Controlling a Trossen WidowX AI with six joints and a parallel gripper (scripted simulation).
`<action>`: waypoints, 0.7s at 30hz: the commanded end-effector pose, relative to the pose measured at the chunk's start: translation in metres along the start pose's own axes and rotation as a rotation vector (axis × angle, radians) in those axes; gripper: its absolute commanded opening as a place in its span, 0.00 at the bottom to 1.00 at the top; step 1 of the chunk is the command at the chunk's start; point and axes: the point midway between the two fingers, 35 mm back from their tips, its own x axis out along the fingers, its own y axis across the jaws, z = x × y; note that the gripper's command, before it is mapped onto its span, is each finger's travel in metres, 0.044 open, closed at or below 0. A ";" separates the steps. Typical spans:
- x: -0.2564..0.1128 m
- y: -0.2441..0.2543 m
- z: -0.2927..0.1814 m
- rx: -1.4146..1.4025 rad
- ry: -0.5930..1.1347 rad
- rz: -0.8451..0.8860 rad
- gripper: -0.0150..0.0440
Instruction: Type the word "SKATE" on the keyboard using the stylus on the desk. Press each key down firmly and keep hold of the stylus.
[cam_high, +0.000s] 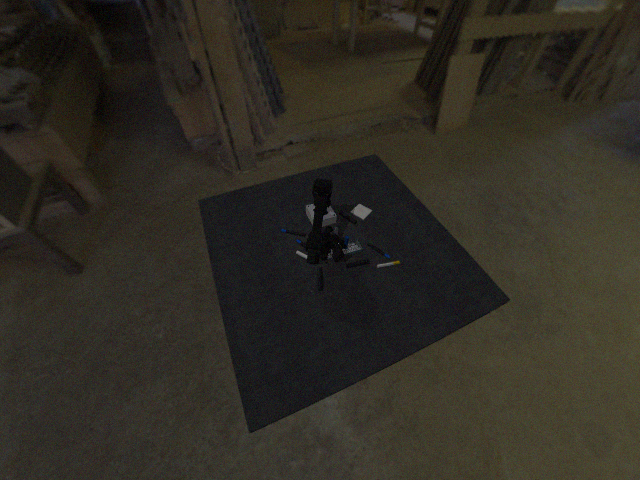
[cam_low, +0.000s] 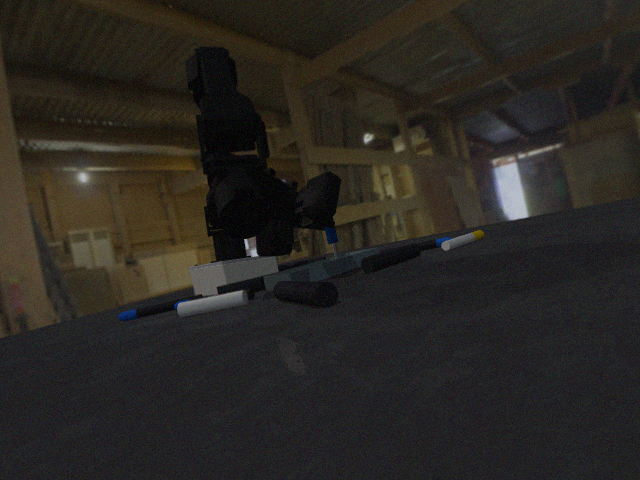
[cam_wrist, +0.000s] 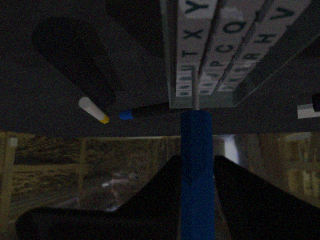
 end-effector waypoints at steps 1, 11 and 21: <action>-0.011 0.000 -0.019 -0.014 -0.009 0.002 0.39; -0.013 0.001 -0.017 0.003 -0.004 0.017 0.38; -0.056 -0.002 -0.003 0.117 -0.014 0.220 0.27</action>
